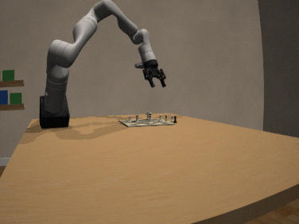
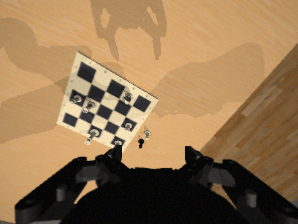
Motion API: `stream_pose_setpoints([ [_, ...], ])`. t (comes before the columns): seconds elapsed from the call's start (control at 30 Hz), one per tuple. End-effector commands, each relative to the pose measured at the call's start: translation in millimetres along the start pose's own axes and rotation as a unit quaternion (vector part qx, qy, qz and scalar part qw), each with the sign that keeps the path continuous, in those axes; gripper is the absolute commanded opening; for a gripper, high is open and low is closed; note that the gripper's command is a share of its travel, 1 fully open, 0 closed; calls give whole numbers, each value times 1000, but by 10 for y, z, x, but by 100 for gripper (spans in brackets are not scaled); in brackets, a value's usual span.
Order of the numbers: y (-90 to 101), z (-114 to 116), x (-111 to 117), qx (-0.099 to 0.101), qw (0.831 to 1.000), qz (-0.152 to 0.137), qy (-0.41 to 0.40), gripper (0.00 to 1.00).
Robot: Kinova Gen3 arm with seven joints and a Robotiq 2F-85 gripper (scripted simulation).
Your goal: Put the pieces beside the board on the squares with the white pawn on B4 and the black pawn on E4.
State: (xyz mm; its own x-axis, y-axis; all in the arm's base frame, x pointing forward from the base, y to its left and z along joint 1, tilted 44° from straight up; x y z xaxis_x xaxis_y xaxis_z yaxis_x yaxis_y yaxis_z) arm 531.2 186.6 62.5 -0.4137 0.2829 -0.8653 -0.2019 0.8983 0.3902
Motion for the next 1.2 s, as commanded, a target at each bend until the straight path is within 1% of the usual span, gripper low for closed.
stream_pose_setpoints([
  [0.0, -98, -35, -181, 11, 1000, 25, -2, 100],
  [0.03, -98, -35, -181, 11, 1000, 25, -2, 100],
  [0.17, -255, -124, -284, 23, 996, 74, 37, 100],
  [0.27, -367, -201, -364, 27, 991, 113, 69, 100],
  [0.4, -502, -314, -475, 25, 979, 168, 111, 100],
  [0.5, -589, -407, -564, 17, 967, 210, 143, 100],
  [0.6, -589, -407, -564, 17, 967, 210, 143, 100],
  [0.63, -616, -440, -594, 13, 963, 223, 153, 100],
  [0.9, -616, -440, -594, 13, 963, 223, 153, 100],
  [0.93, -640, -473, -625, 8, 958, 237, 164, 100],
  [1.17, -640, -473, -625, 8, 958, 237, 164, 100],
])
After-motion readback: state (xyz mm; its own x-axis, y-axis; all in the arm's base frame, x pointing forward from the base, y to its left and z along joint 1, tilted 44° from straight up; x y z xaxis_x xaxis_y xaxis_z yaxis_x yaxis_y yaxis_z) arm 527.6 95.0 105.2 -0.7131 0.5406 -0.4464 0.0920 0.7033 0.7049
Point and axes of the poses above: the point where the finger pads meet when closed, its own y axis back along the fingers, its own z axis across the jaws, x = y × z, the point moved 9 cm from there along y, back along the fingers, and after that the axes turned 5 degrees about y, right-handed, at the moved point
